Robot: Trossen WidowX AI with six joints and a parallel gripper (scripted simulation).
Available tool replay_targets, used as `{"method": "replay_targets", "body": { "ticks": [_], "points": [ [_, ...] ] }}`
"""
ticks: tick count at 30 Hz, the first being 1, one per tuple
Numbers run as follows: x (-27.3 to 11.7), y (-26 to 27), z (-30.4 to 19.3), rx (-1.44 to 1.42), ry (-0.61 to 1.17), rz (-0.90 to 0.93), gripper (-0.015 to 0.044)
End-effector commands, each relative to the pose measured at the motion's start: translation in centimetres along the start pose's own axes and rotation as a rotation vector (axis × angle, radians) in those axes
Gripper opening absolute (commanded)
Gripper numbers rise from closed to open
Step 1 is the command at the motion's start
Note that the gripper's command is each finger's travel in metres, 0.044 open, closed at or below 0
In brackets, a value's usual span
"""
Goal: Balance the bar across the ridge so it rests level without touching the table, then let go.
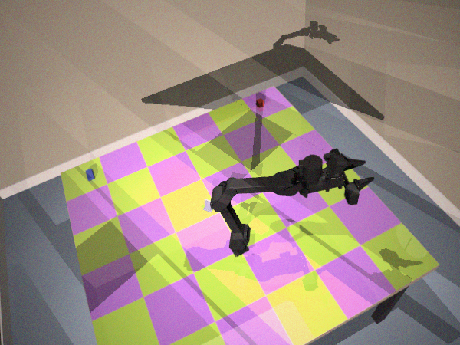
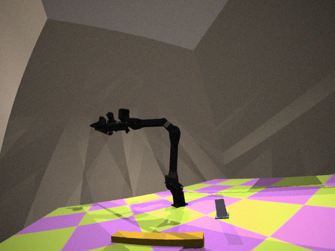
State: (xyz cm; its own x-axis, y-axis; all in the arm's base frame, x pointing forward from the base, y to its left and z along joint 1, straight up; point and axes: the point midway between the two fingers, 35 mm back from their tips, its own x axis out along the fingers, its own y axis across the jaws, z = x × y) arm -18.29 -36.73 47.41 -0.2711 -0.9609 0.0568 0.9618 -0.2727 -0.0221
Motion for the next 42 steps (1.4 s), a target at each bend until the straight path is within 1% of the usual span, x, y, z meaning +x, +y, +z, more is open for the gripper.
{"method": "replay_targets", "body": {
  "ticks": [1,12,23,34,42],
  "points": [
    [0.9,2.0,-1.7,-0.044,0.055,0.048,0.0315],
    [2.3,8.5,-6.5,-0.146,0.206,0.212,0.0315],
    [2.1,14.4,-10.5,-0.241,0.318,0.341,0.0315],
    [0.2,20.6,-15.6,-0.395,0.460,0.511,0.0315],
    [-2.2,25.1,-18.8,-0.573,0.527,0.679,0.0315]
  ]
}}
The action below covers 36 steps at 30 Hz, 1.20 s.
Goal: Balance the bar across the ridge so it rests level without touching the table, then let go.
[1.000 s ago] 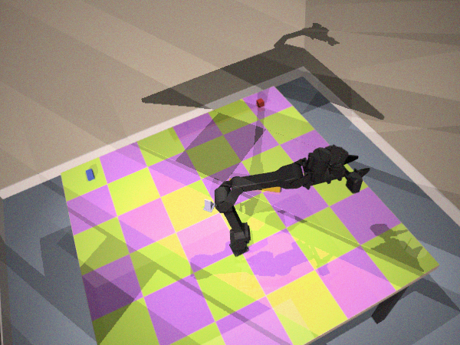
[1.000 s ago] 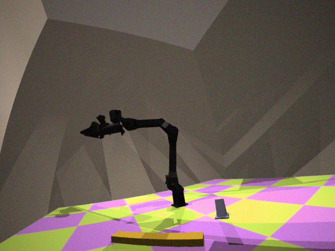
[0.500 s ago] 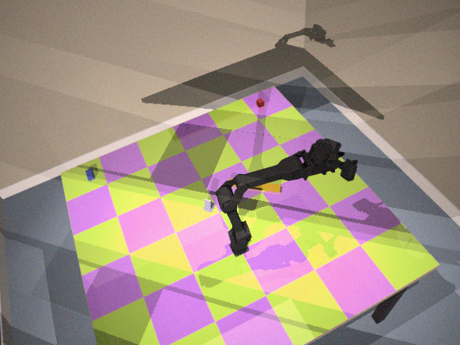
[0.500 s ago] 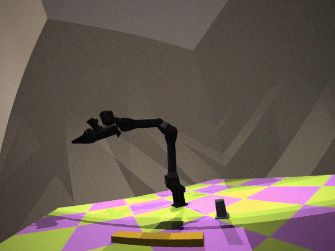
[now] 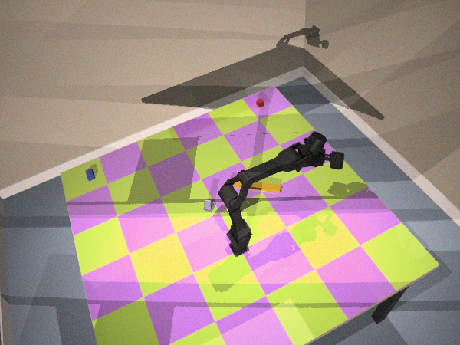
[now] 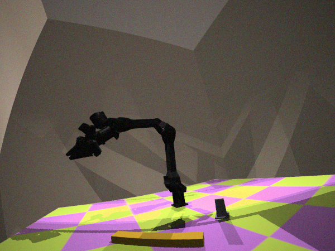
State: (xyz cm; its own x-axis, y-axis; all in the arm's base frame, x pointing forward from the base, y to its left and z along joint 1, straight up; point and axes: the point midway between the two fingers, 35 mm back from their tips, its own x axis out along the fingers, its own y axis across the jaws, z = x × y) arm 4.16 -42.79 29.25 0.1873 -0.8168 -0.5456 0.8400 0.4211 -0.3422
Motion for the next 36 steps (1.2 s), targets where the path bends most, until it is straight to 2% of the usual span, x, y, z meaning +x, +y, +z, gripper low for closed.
{"method": "replay_targets", "body": {
  "ticks": [1,18,36],
  "points": [
    [0.9,2.6,-0.4,-0.093,0.043,0.065,0.0315],
    [2.3,14.5,-3.0,-0.582,0.183,0.388,0.0315],
    [0.0,25.2,-7.7,-1.200,0.258,0.779,0.0315]
  ]
}}
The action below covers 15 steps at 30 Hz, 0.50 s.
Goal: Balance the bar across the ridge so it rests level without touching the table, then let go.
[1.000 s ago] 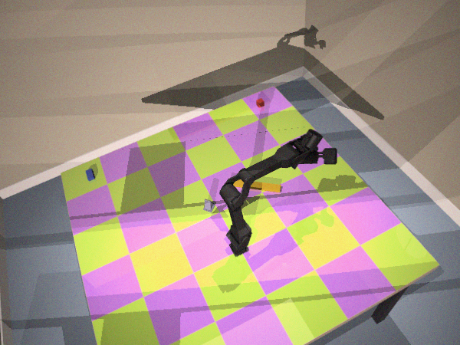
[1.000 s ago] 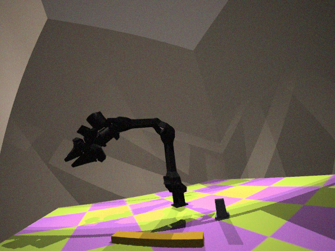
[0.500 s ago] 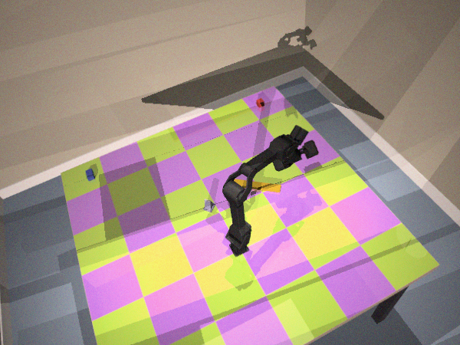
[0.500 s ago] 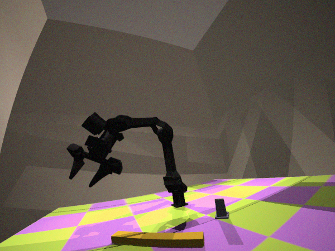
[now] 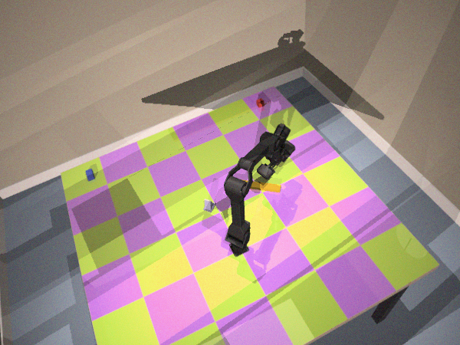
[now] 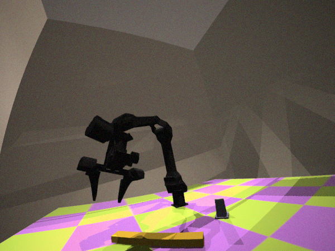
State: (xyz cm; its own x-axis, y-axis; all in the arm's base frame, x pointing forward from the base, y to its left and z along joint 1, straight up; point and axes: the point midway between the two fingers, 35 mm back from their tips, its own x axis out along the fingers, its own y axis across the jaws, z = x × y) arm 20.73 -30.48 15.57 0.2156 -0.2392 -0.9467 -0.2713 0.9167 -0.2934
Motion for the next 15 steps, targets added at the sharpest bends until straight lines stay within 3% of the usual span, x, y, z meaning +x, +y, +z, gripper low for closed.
{"method": "replay_targets", "body": {
  "ticks": [1,15],
  "points": [
    [0.8,1.8,1.3,-0.139,0.018,0.075,0.0315],
    [2.2,7.5,4.5,-0.569,0.040,0.302,0.0315]
  ]
}}
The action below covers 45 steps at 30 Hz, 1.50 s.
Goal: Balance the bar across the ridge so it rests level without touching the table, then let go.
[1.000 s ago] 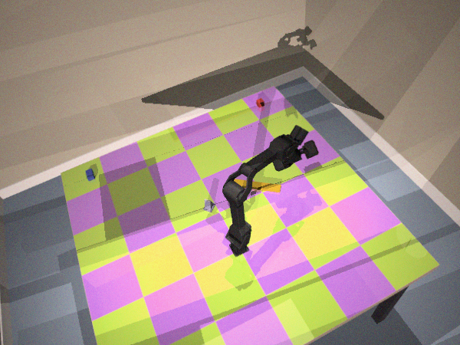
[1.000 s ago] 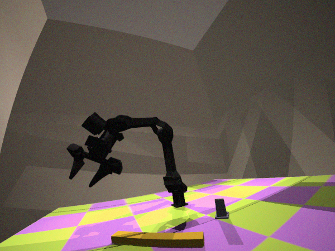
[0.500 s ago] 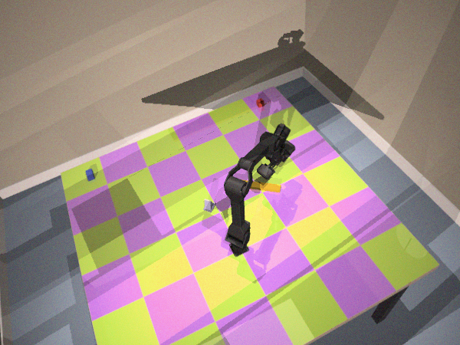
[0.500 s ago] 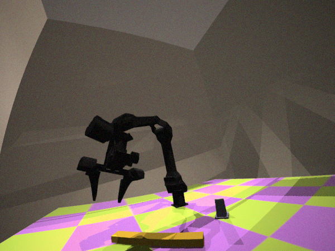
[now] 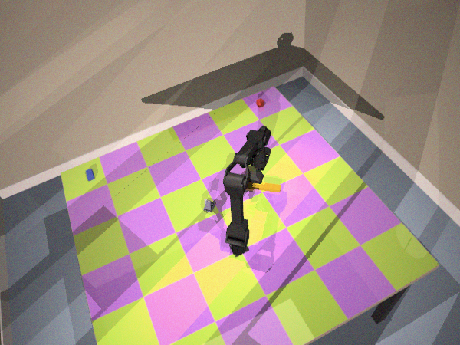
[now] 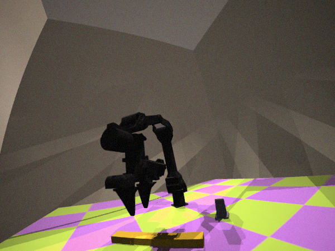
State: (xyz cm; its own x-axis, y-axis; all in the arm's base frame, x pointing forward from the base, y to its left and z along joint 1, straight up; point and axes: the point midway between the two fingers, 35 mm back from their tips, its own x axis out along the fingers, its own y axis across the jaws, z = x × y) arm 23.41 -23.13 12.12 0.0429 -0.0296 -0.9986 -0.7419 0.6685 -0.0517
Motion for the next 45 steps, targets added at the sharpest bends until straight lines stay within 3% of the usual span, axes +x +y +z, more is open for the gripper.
{"method": "replay_targets", "body": {
  "ticks": [1,13,45],
  "points": [
    [0.2,0.4,0.3,-0.045,0.007,0.025,0.0315],
    [4.6,0.5,0.3,-0.045,0.007,0.025,0.0315],
    [7.3,0.6,0.3,-0.045,0.007,0.025,0.0315]
  ]
}}
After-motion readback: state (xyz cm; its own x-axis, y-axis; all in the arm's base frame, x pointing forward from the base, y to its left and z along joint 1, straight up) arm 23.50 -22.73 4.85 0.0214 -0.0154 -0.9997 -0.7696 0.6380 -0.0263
